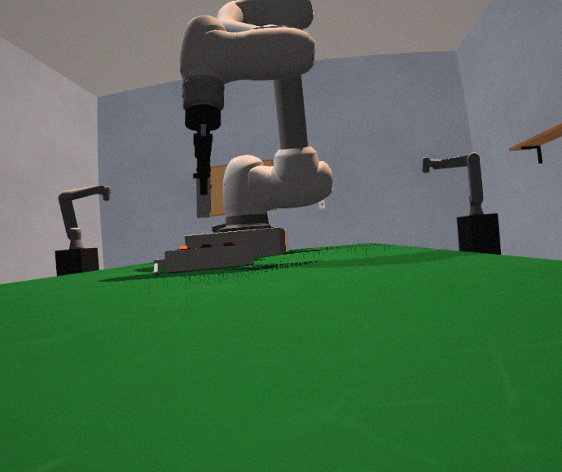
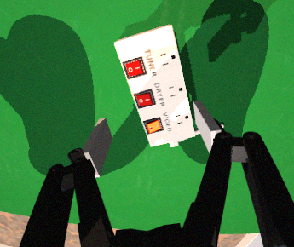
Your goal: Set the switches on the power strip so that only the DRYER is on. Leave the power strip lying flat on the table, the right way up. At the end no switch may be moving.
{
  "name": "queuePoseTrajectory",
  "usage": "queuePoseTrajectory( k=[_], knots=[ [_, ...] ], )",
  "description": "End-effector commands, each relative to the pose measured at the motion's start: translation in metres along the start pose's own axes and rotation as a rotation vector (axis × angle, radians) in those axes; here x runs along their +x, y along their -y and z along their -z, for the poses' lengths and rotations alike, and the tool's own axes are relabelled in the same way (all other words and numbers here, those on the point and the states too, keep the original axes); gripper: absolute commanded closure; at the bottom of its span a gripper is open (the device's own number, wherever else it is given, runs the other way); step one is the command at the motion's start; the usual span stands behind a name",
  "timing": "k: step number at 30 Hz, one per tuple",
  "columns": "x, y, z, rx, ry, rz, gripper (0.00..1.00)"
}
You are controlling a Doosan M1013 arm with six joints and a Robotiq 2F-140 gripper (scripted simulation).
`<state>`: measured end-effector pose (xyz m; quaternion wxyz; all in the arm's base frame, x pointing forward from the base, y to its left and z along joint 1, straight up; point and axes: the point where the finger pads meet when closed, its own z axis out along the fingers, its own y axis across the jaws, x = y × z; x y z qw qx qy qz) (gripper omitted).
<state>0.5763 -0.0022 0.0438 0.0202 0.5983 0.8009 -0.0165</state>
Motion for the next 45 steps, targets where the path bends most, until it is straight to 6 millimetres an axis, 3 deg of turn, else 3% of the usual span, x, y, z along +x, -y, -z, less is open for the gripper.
queuePoseTrajectory(
  k=[1, 45],
  knots=[
    [0.0002, -0.0001, 0.0002, -0.004, -0.053, 0.075, 1.00],
    [0.0005, 0.0000, -0.0054, -0.004, -0.054, 0.079, 1.00]
  ],
)
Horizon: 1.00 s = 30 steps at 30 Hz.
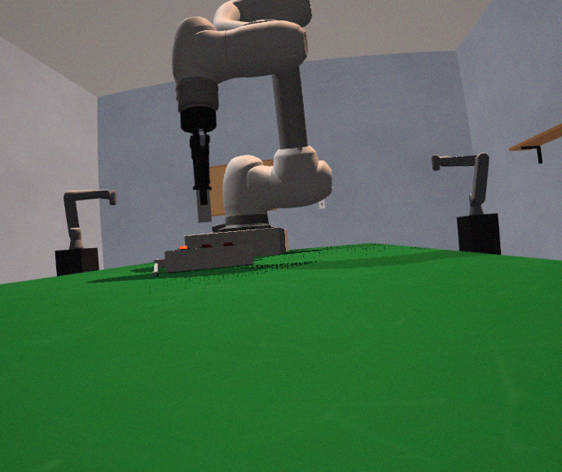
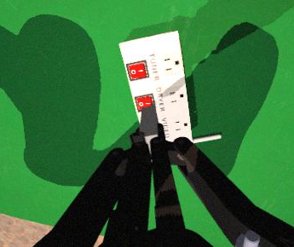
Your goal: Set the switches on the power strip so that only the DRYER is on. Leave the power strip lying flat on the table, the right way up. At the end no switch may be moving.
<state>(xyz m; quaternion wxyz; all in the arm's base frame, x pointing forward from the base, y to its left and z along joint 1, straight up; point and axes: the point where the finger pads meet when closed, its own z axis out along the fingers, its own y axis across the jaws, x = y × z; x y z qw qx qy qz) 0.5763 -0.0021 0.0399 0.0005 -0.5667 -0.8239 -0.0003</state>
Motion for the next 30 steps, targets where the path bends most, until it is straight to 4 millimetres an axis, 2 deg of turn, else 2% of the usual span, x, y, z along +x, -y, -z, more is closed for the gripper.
queuePoseTrajectory(
  k=[1, 30],
  knots=[
    [0.000, 0.000, -0.003, 0.000, 0.000, 0.001, 1.00],
    [-0.001, 0.000, -0.033, 0.000, 0.000, 0.001, 1.00]
  ],
)
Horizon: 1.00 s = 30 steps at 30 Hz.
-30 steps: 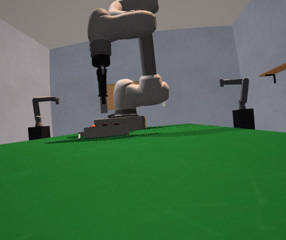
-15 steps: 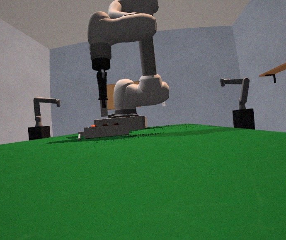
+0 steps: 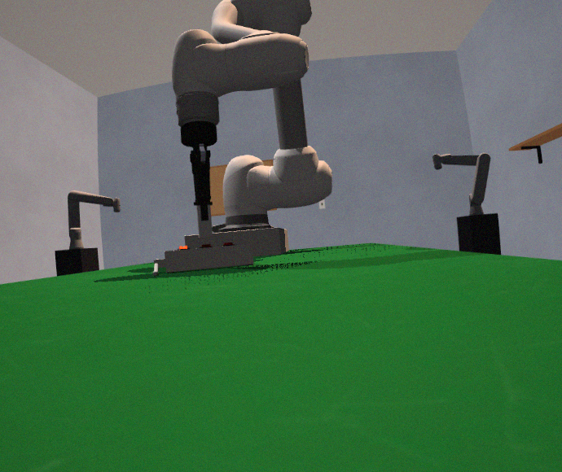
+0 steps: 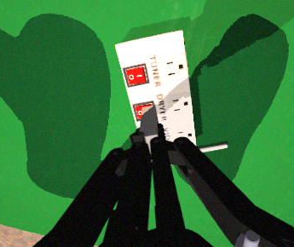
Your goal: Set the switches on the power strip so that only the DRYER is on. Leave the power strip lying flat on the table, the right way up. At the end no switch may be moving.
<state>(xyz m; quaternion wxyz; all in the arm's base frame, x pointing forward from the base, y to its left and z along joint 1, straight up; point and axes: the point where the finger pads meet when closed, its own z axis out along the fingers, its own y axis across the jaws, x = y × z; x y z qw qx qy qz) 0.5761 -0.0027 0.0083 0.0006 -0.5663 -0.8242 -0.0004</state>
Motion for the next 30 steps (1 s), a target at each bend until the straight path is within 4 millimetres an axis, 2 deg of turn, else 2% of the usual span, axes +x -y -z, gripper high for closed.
queuePoseTrajectory(
  k=[1, 30],
  knots=[
    [0.0000, 0.0000, -0.0026, 0.000, 0.000, 0.000, 1.00],
    [-0.0001, 0.0001, -0.0086, 0.000, 0.000, 0.000, 1.00]
  ],
)
